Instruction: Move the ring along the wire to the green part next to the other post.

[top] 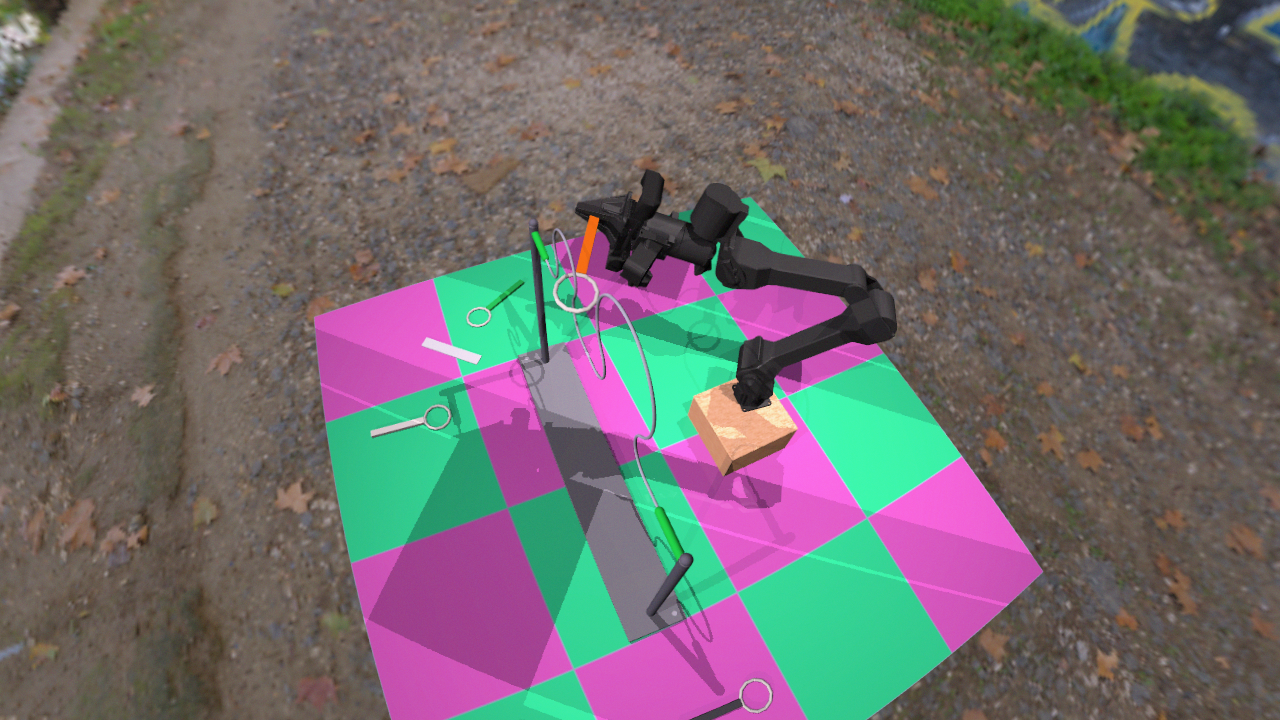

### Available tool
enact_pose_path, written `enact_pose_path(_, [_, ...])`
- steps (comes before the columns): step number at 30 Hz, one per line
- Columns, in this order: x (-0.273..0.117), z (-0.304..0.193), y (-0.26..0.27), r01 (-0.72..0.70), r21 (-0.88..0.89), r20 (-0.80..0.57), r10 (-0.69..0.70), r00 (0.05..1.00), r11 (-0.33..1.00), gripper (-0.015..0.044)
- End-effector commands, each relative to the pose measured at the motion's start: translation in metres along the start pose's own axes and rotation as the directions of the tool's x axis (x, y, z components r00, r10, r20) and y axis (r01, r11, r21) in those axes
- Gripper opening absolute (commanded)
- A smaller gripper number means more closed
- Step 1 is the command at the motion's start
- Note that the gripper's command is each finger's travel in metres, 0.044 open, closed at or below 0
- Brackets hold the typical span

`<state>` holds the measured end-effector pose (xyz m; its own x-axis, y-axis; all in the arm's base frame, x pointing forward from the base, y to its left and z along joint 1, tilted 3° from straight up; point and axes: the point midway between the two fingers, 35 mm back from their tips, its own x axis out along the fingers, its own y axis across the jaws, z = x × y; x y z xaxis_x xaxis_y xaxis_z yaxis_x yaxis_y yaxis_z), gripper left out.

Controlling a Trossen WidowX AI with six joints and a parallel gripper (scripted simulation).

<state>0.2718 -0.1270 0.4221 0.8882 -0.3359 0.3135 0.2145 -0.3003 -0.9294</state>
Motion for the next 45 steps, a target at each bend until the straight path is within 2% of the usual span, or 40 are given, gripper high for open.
enact_pose_path(1, [0.001,0.001,0.003,0.008,-0.031,0.007,-0.008,1.000,0.999,-0.0150])
enact_pose_path(19, [0.000,-0.002,0.021,-0.005,-0.010,0.003,0.005,1.000,1.000,-0.0150])
enact_pose_path(32, [-0.008,0.001,0.060,-0.118,0.193,-0.014,0.123,0.992,0.974,-0.0150])
enact_pose_path(45, [-0.022,0.016,0.101,-0.244,0.437,0.000,0.271,0.963,0.866,-0.0150])
